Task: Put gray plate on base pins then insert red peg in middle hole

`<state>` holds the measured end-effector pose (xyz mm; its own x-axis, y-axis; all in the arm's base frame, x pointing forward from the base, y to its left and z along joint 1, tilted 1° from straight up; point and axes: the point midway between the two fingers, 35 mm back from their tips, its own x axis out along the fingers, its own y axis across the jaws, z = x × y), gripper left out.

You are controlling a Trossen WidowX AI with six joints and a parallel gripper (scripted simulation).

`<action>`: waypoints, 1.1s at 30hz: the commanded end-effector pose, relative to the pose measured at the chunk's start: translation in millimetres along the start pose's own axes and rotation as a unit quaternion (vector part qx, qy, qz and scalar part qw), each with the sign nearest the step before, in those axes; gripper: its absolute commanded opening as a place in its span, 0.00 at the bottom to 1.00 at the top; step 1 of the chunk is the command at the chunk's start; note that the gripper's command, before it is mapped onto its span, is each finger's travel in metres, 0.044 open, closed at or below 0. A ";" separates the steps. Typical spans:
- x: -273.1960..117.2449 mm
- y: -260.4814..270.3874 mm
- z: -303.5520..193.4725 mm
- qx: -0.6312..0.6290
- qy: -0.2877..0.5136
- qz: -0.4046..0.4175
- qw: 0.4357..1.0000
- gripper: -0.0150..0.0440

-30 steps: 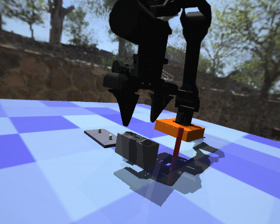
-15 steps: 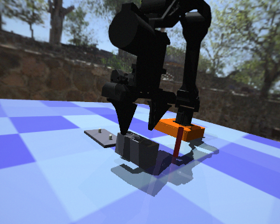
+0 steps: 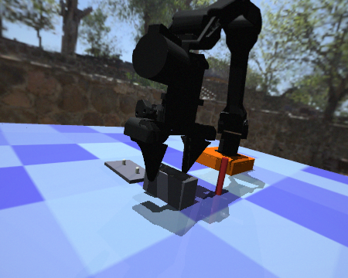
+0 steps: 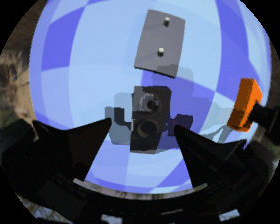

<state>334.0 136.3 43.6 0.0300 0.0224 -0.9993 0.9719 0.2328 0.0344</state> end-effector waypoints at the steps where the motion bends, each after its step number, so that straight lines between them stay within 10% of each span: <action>1: 10.2 -2.3 -0.1 0.001 0.001 -0.006 1.000 1.00; 18: 34.8 -4.3 0.2 0.001 0.001 -0.006 1.000 1.00; 33: 34.8 -4.3 0.2 0.001 0.001 -0.006 1.000 0.47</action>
<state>331.1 135.4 9.5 0.0197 0.0182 -0.9996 0.9721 0.2335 0.0234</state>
